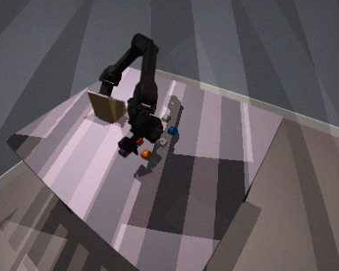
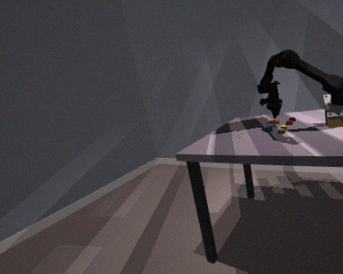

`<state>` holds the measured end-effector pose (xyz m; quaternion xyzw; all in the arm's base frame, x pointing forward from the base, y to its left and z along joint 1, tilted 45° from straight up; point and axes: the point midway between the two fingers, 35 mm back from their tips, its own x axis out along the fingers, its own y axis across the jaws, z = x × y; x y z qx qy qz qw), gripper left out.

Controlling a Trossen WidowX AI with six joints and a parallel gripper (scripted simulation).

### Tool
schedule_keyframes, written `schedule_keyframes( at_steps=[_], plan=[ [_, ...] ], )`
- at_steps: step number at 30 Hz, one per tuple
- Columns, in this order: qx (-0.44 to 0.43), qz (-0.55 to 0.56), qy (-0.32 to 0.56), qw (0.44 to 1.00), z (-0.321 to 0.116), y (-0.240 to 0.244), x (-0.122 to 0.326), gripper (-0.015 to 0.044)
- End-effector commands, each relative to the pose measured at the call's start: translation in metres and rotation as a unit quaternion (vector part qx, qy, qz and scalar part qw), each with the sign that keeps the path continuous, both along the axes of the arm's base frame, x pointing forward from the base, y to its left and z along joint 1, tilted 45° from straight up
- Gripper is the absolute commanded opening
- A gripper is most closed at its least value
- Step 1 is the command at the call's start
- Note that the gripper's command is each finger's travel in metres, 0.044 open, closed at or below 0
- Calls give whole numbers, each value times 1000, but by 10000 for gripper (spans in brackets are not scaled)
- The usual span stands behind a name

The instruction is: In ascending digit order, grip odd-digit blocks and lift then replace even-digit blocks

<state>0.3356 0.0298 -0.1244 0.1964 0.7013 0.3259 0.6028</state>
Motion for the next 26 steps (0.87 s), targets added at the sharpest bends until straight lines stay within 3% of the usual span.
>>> schedule_keyframes(
  at_steps=[1, 9, 18, 21, 26],
  plan=[
    [-4, 4, -4, 1000, 24, 11, 4, 400],
    [-10, 2, -5, 1000, 143, 75, -11, 400],
    [-1, 3, -1, 1000, 253, 131, -87, 400],
    [4, 5, 1, 1000, 275, 140, -113, 400],
    [4, 5, 2, 1000, 277, 141, -115, 400]
  ],
)
